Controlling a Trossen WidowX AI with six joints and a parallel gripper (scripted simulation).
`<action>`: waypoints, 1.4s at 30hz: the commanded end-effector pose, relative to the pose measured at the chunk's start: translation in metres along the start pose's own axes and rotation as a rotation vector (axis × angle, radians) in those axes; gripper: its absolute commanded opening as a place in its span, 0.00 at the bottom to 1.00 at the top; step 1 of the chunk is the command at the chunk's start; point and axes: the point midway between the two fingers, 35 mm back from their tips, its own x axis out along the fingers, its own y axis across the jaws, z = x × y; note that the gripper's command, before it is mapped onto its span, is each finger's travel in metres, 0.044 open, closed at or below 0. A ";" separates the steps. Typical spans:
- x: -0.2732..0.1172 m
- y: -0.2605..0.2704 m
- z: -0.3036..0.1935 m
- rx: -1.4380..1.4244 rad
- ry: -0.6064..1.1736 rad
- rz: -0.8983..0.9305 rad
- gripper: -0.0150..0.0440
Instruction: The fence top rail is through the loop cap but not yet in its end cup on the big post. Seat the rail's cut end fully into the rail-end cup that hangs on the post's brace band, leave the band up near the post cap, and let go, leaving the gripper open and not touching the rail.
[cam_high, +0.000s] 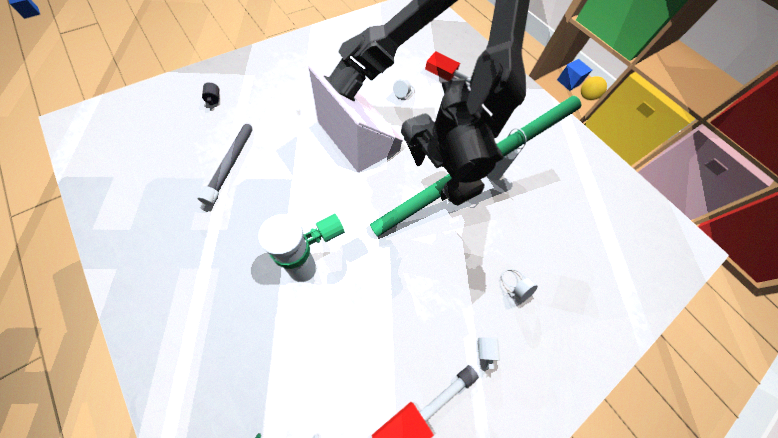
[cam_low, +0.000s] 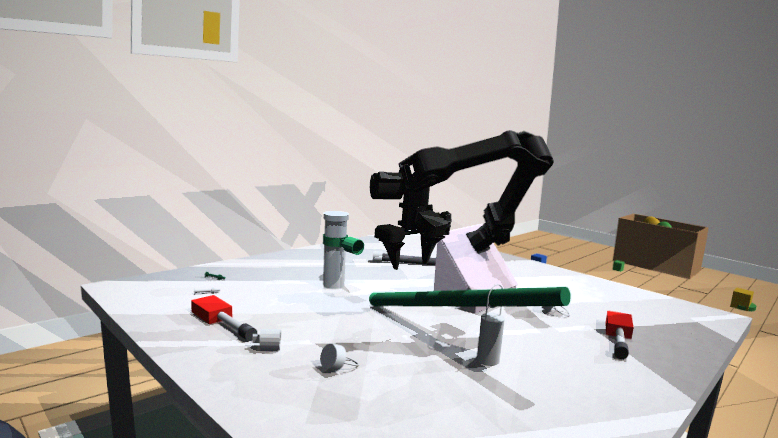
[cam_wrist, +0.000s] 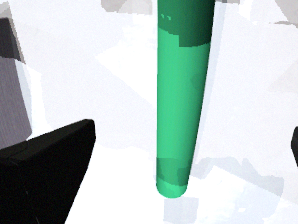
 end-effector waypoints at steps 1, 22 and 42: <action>0.028 0.002 0.001 -0.002 -0.003 0.011 1.00; 0.055 0.002 0.001 -0.002 -0.003 0.011 1.00; 0.088 0.002 0.001 -0.002 -0.003 0.011 1.00</action>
